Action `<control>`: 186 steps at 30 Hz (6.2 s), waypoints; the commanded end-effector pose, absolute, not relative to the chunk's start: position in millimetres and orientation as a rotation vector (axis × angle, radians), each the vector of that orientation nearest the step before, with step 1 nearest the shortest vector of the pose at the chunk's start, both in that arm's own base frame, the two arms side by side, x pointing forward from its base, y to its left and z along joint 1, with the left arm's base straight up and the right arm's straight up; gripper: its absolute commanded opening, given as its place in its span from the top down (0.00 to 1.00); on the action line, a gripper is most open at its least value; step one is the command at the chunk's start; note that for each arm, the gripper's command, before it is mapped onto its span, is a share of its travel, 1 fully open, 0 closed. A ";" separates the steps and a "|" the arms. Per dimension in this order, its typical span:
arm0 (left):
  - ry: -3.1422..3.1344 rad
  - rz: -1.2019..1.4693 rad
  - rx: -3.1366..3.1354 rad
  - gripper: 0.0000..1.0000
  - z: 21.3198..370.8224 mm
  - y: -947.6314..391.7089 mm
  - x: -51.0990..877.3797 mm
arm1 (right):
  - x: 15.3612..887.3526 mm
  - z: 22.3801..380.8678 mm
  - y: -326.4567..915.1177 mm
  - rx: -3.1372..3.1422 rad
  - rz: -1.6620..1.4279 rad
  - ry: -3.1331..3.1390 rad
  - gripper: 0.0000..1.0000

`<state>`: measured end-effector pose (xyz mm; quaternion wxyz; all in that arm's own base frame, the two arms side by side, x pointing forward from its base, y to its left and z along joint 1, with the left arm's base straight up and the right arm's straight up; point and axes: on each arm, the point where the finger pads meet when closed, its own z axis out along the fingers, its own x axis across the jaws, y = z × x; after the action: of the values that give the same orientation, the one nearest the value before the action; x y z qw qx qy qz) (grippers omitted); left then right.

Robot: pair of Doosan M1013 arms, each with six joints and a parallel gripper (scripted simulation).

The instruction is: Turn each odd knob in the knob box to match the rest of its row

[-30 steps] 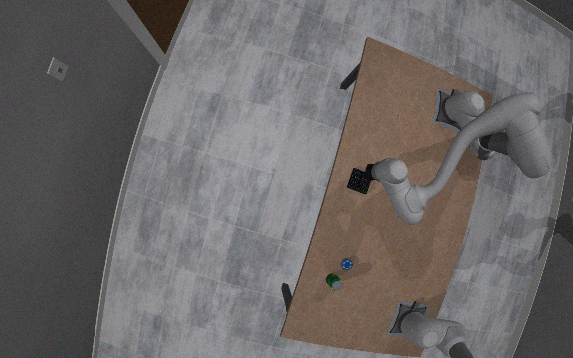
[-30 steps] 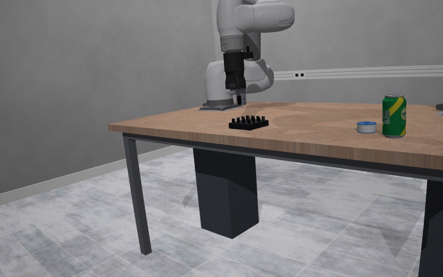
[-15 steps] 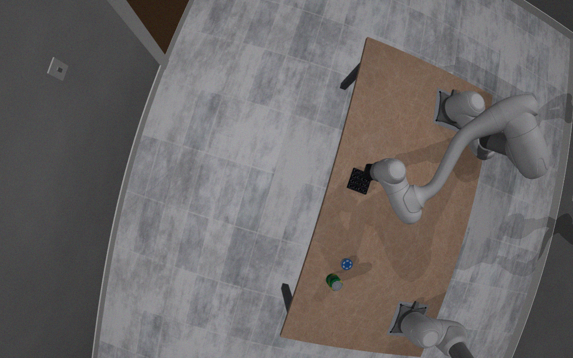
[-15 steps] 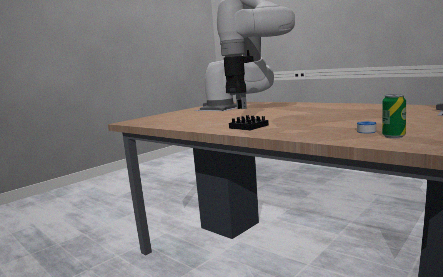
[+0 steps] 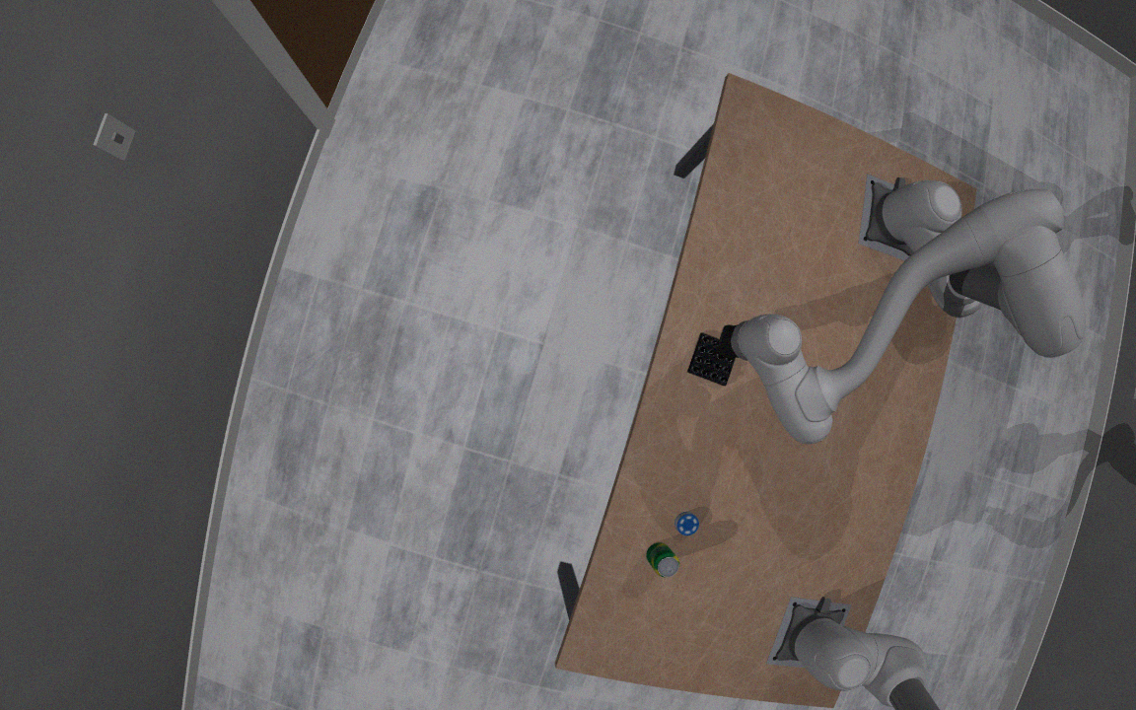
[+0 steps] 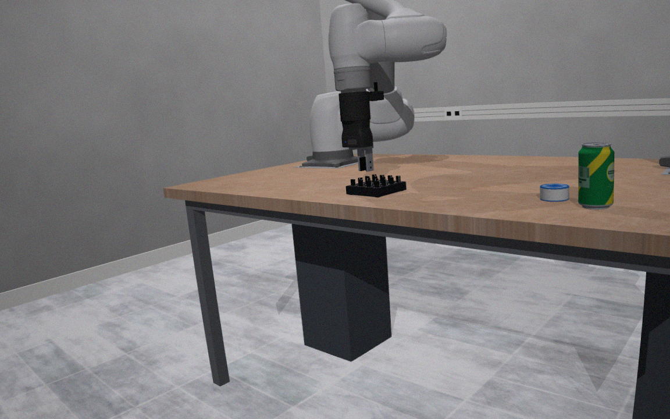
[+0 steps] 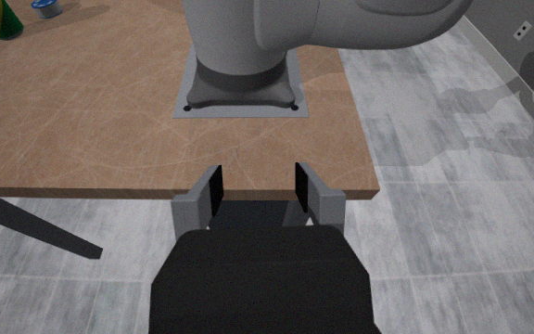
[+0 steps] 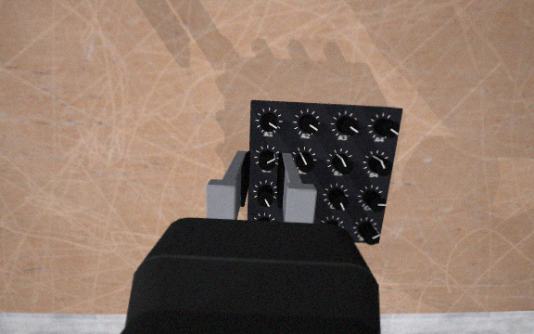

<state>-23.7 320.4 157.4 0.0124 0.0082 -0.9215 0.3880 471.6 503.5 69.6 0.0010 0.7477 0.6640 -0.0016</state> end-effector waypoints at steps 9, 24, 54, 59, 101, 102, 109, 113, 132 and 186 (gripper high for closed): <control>-2.875 1.190 0.042 0.00 158.8 323.8 -25.3 | 470.2 60.8 506.8 2.348 0.002 2.091 0.54; -2.875 1.190 0.042 0.00 158.8 323.8 -25.3 | 470.5 60.7 507.1 2.348 0.004 2.091 0.54; -2.875 1.190 0.042 0.00 158.8 323.8 -25.3 | 468.7 60.7 509.0 2.350 0.004 2.089 0.54; -2.875 1.190 0.042 0.00 158.8 323.8 -25.3 | 468.7 60.7 509.0 2.350 0.004 2.089 0.54; -2.875 1.190 0.042 0.00 158.8 323.8 -25.3 | 466.7 52.5 508.6 2.351 -0.002 2.088 0.54; -2.875 1.190 0.042 0.00 158.8 323.8 -25.3 | 466.6 50.7 508.6 2.351 -0.002 2.088 0.54; -2.875 1.190 0.042 0.00 158.8 323.8 -25.3 | 467.7 45.8 509.5 2.351 0.002 2.088 0.54; -2.875 1.190 0.042 0.00 158.8 323.8 -25.3 | 468.1 46.7 509.9 2.351 0.005 2.088 0.54; -2.875 1.190 0.042 0.00 158.8 323.8 -25.3 | 468.0 46.8 509.8 2.351 0.004 2.088 0.70; -2.875 1.190 0.042 0.00 158.8 323.8 -25.3 | 468.7 47.9 510.3 1.776 0.000 2.595 0.70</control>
<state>-23.7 320.4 157.4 0.0124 0.0082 -0.9215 0.3880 471.2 506.0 48.3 0.0012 0.6016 0.7988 0.0007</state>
